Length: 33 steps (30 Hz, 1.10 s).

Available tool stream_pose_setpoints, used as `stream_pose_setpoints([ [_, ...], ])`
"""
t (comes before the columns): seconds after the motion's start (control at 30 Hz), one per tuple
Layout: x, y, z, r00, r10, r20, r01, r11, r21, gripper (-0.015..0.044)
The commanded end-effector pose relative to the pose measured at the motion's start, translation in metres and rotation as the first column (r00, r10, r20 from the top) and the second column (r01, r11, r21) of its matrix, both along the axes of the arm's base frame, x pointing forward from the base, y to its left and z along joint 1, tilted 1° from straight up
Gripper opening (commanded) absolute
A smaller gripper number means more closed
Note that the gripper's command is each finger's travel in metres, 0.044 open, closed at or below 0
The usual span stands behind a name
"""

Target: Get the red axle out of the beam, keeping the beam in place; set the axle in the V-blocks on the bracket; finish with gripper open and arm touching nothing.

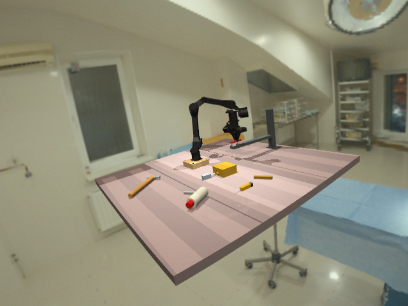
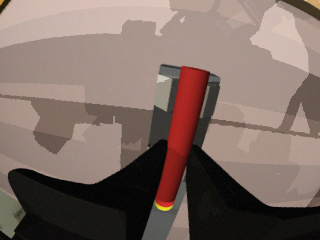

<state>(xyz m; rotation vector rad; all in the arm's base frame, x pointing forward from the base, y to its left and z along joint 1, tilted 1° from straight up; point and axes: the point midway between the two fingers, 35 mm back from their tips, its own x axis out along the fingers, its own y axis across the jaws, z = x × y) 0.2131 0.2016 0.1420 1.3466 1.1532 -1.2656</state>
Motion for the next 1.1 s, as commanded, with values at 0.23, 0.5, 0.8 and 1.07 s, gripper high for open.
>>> stream_pose_setpoints([
  [0.23,0.000,0.000,-0.008,1.000,-0.001,-0.002,0.001,1.000,-0.001,0.0026],
  [0.5,0.000,0.000,-0.008,1.000,-0.001,-0.002,0.001,1.000,-0.001,0.0236],
  [0.8,0.000,0.000,-0.002,1.000,-0.004,-0.002,0.004,1.000,-0.005,0.0440],
  [1.07,-0.001,-0.001,0.017,1.000,-0.005,-0.003,0.005,1.000,-0.006,0.0440],
])
